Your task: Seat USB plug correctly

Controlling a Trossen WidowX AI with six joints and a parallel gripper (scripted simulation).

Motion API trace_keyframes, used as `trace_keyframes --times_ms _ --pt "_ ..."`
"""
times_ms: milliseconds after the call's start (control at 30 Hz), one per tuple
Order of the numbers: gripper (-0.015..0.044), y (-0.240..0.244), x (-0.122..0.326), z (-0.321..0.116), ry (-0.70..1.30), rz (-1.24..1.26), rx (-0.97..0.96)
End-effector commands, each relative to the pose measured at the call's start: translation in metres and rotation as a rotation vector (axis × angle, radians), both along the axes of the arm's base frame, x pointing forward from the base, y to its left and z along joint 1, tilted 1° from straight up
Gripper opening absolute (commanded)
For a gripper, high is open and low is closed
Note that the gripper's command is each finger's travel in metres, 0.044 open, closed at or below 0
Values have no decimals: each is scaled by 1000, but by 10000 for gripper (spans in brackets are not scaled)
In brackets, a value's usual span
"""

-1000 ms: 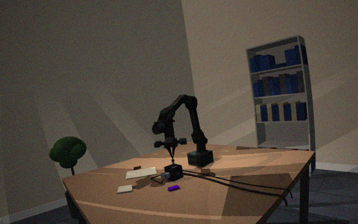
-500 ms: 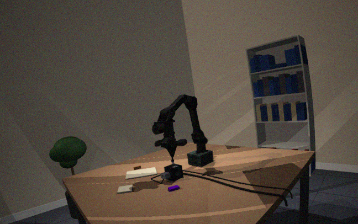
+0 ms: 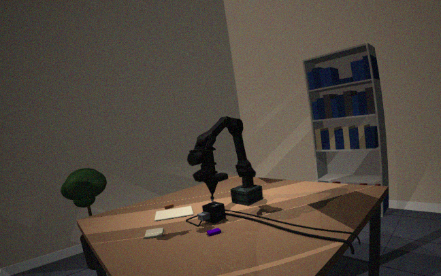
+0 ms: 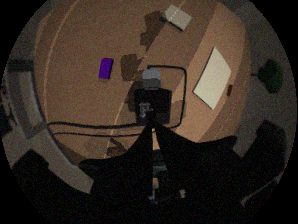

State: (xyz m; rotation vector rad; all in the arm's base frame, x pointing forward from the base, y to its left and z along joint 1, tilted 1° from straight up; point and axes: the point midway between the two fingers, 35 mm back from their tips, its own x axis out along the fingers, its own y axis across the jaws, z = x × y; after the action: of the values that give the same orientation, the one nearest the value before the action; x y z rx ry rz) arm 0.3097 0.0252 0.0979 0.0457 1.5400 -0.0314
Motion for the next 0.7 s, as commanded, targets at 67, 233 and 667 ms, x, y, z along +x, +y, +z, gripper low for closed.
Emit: trace_keyframes --times_ms 67,233,667 --pt "0 0 0 0 1 -171 5" --pt "0 0 0 0 2 -302 9" --pt "0 0 0 0 5 -642 20"
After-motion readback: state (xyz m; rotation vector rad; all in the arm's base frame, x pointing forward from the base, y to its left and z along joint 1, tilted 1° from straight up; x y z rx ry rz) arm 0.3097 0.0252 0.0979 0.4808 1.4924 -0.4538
